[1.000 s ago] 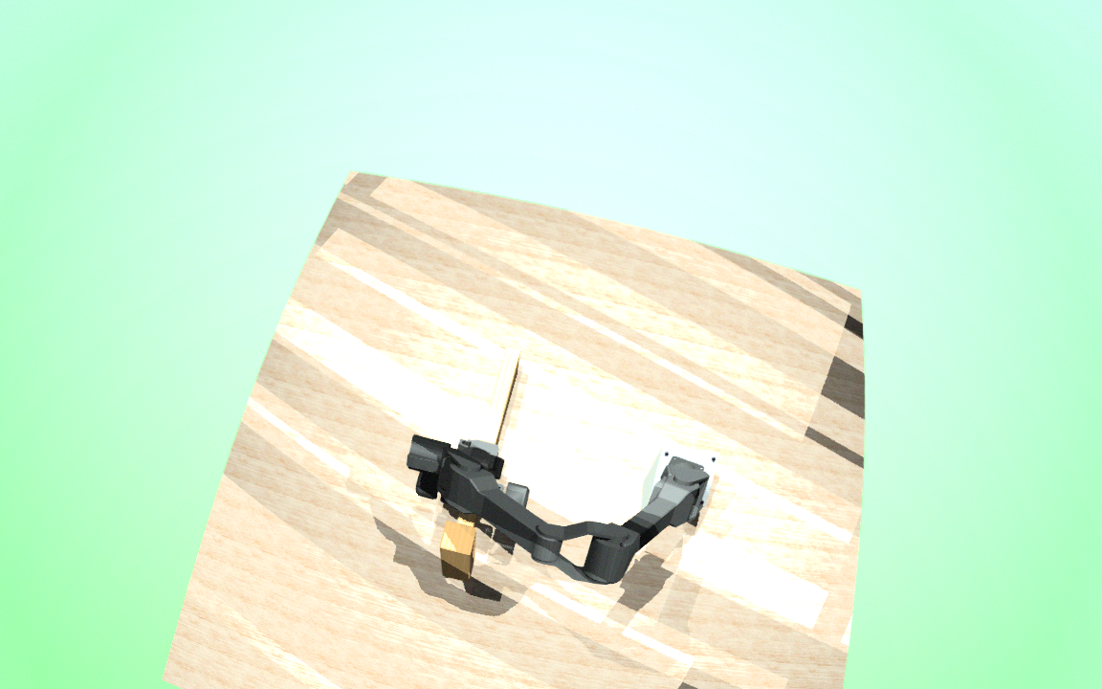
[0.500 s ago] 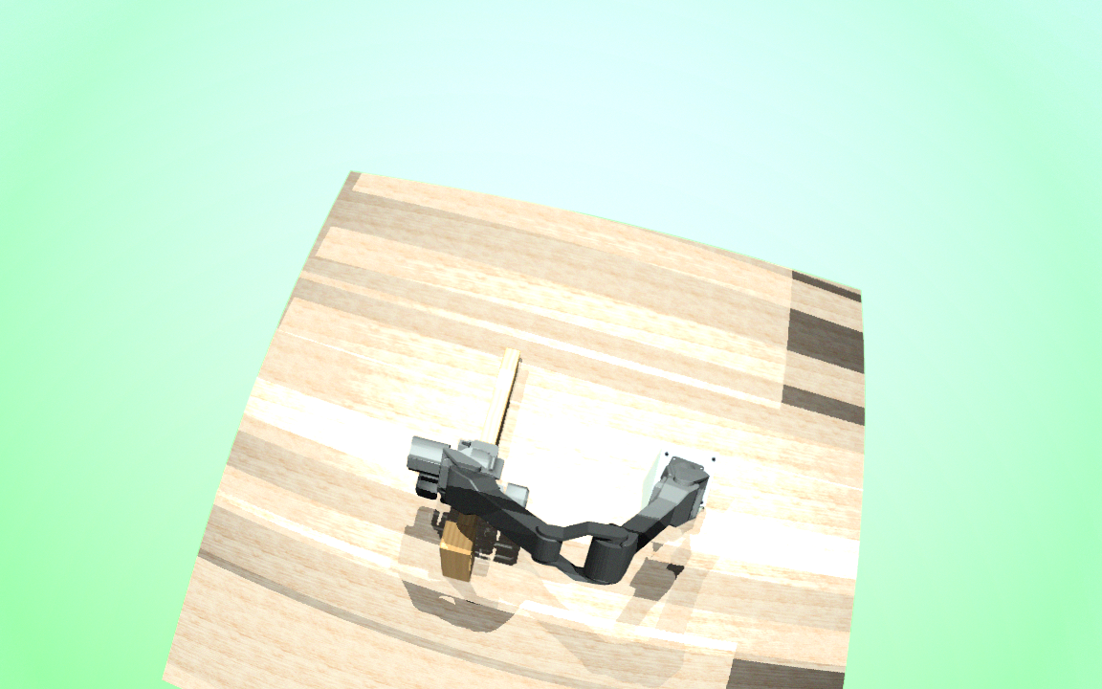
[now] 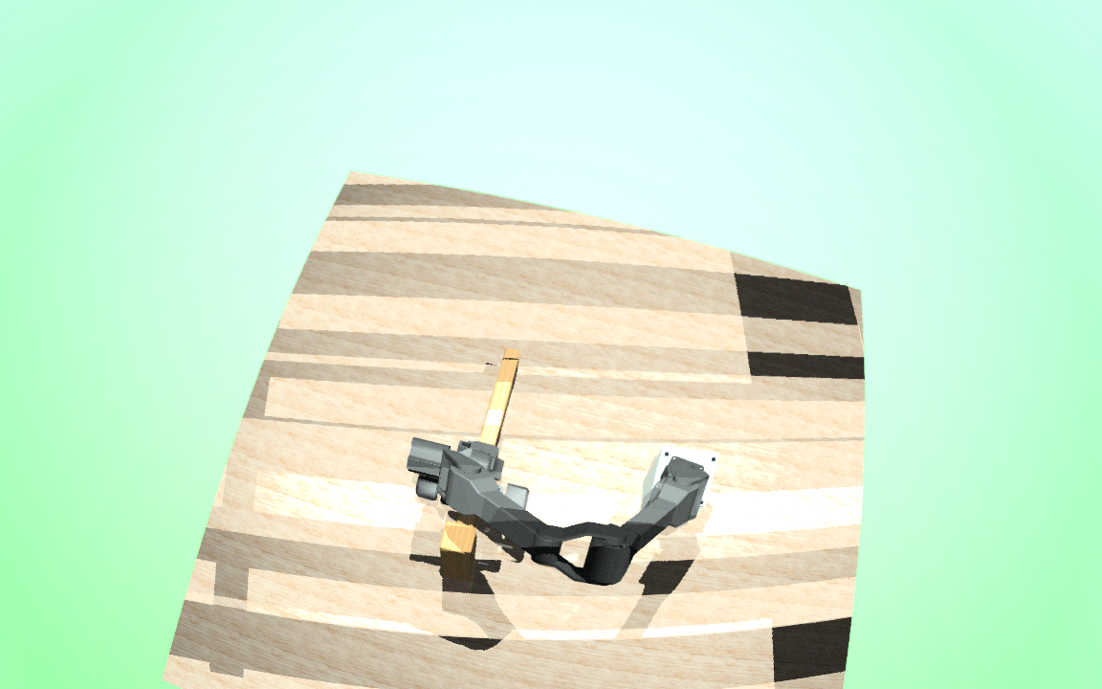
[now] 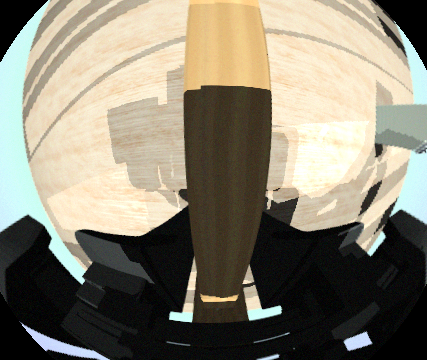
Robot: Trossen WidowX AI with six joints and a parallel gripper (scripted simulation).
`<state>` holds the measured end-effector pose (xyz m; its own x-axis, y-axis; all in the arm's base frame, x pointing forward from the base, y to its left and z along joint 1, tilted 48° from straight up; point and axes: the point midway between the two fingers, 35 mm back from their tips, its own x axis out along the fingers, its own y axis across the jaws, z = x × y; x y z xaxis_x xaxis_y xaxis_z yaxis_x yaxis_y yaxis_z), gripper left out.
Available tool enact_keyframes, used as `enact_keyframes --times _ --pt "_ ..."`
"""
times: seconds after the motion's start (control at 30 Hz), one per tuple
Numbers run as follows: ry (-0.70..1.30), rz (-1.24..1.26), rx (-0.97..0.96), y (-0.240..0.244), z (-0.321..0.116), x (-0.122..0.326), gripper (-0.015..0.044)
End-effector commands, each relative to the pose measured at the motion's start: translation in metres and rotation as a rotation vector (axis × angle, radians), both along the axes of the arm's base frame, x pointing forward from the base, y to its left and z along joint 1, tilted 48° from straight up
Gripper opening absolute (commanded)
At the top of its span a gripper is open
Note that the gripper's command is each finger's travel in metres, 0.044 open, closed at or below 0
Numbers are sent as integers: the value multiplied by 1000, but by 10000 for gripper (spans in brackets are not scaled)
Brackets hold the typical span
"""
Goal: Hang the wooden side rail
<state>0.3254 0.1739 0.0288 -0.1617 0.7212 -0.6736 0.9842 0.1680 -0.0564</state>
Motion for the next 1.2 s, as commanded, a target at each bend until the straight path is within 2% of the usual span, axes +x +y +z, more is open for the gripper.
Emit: enact_keyframes --times 0.0,1.17 --pt "-1 -4 7 1 1 1 0" --pt "-1 -4 7 5 -3 0 0"
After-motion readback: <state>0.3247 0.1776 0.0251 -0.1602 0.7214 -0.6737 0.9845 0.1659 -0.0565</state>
